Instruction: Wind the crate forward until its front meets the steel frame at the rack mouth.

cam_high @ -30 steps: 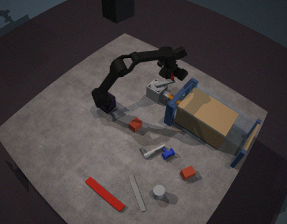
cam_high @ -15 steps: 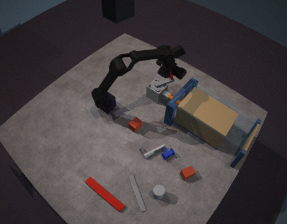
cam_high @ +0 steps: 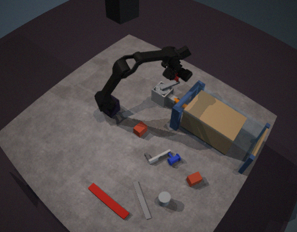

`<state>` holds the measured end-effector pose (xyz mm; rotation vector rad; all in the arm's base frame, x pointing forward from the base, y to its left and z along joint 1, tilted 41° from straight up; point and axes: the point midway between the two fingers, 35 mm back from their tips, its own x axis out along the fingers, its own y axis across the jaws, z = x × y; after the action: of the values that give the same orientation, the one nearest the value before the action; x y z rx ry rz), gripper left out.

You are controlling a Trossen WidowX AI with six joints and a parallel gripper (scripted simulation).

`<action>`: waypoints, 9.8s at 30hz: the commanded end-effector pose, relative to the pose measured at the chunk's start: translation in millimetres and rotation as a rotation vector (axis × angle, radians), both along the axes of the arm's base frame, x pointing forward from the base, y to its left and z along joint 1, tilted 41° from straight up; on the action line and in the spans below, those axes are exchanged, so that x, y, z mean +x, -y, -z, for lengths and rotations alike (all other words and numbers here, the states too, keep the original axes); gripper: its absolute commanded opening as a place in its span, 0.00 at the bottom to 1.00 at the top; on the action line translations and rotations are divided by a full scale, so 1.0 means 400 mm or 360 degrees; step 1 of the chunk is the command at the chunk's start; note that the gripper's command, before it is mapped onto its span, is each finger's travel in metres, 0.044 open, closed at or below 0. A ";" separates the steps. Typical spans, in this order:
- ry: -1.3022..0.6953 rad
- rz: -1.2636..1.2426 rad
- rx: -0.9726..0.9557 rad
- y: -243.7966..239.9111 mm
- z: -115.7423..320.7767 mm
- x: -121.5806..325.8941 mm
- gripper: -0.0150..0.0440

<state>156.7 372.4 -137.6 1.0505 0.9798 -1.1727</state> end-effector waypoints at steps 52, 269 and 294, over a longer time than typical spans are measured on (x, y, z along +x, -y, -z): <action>-0.0094 -0.0034 -0.0042 0.014 0.011 -0.092 0.25; -0.0092 -0.0033 -0.0064 0.389 -0.306 0.004 0.25; -0.0146 -0.0039 -0.0053 0.380 -0.309 -0.006 0.92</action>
<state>152.6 221.0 -14.4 0.9594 1.0456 -1.2236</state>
